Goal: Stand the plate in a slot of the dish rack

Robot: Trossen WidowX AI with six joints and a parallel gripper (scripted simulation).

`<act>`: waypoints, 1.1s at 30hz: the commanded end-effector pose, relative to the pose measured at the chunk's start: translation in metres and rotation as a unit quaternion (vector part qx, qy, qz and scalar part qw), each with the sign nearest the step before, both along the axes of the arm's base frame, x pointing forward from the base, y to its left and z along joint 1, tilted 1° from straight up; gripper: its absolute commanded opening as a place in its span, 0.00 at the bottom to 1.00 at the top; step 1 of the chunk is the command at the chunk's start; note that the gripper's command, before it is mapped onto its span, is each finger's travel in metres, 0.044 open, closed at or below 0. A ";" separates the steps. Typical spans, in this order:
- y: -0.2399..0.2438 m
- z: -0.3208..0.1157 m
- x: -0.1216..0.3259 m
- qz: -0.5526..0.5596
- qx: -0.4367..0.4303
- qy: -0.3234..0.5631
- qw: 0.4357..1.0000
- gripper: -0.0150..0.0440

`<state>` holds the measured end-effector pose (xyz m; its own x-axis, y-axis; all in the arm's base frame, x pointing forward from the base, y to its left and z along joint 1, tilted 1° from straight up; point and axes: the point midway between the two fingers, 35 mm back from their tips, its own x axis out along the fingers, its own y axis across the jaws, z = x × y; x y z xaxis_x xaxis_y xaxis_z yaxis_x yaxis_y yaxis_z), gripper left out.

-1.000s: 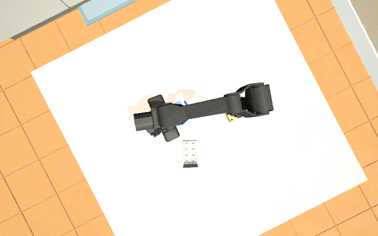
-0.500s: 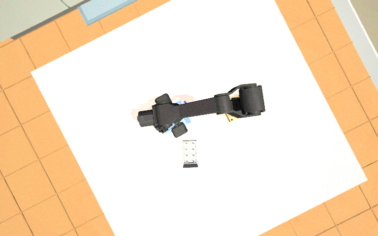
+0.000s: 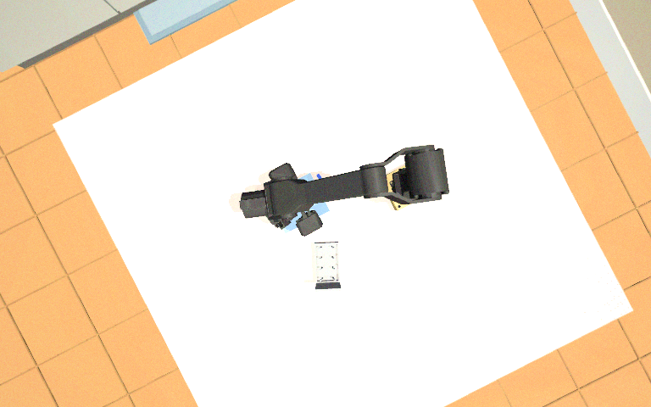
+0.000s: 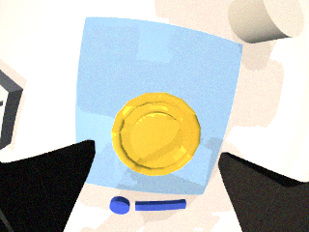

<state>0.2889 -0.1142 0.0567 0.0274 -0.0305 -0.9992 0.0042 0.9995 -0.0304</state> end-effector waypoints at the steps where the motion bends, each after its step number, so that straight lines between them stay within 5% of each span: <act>1: 0.000 -0.007 0.001 0.002 0.001 -0.001 1.000 0.93; 20: 0.000 -0.034 0.002 0.003 0.001 -0.001 1.000 0.93; 33: 0.000 -0.034 0.002 0.003 0.001 -0.001 1.000 0.83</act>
<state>0.2900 -0.1145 0.0232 0.0262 -0.0298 -0.9992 0.0035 0.9996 -0.0297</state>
